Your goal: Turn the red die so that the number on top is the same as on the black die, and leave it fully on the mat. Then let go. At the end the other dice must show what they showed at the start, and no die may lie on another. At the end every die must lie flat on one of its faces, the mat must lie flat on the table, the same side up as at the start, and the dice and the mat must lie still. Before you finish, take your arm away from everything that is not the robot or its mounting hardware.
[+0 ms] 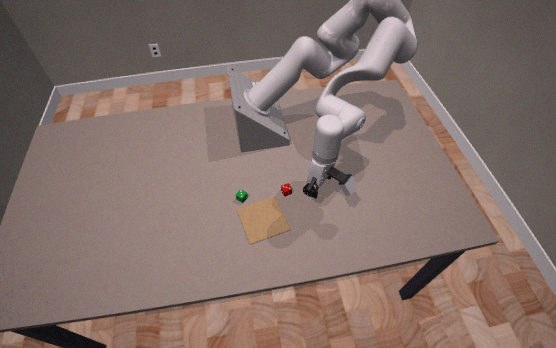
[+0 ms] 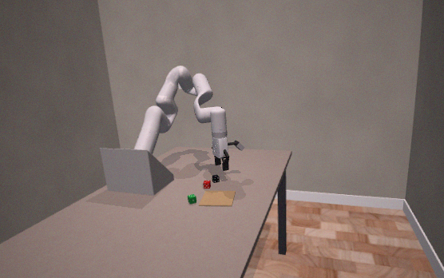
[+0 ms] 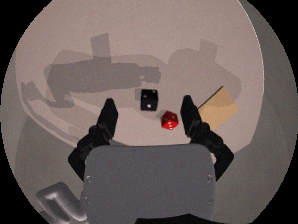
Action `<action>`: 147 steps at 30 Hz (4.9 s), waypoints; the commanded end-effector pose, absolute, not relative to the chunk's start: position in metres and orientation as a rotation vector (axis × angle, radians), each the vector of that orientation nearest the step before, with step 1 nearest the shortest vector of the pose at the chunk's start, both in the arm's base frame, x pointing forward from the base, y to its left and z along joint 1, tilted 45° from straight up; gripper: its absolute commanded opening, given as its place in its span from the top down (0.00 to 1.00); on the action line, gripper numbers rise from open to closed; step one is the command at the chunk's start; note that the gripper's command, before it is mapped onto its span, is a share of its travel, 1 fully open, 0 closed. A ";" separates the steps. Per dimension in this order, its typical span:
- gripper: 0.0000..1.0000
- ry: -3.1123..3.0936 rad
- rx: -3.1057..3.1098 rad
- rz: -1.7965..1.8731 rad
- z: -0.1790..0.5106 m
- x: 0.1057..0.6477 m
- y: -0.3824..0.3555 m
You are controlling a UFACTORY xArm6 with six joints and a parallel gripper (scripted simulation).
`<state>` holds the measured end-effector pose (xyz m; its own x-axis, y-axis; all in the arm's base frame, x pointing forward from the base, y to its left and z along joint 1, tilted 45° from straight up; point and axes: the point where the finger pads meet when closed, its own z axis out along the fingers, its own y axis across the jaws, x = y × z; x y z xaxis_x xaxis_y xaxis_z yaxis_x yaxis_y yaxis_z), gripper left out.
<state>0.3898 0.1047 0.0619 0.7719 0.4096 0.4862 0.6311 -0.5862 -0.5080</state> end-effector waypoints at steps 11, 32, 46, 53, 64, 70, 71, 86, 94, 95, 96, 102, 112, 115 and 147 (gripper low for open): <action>0.00 -0.772 -2.276 -0.421 0.121 0.384 0.047; 0.00 -0.337 -2.356 -0.246 0.067 0.350 -0.002; 0.00 -0.150 -2.363 -0.171 0.046 0.332 -0.018; 0.00 -0.150 -2.363 -0.171 0.046 0.332 -0.018; 0.00 0.071 -2.361 -0.082 0.042 0.333 -0.014; 0.00 0.256 -2.345 -0.006 0.039 0.334 -0.010; 0.00 0.287 -2.342 0.007 0.038 0.334 -0.010; 0.00 0.706 -2.258 0.182 0.031 0.335 -0.002; 0.00 0.862 -2.210 0.248 0.028 0.335 0.001; 0.00 0.957 -2.176 0.289 0.026 0.335 0.003; 0.00 0.986 -2.165 0.302 0.025 0.335 0.003; 0.00 1.137 -2.102 0.366 0.022 0.336 0.006; 0.00 1.360 -1.990 0.463 0.018 0.336 0.010; 0.00 1.470 -1.925 0.511 0.015 0.336 0.012; 0.53 1.613 -1.832 0.573 0.012 0.335 0.015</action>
<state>0.3344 0.0157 0.0118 0.1577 -0.7118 -0.6844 -0.9845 -0.0591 -0.1653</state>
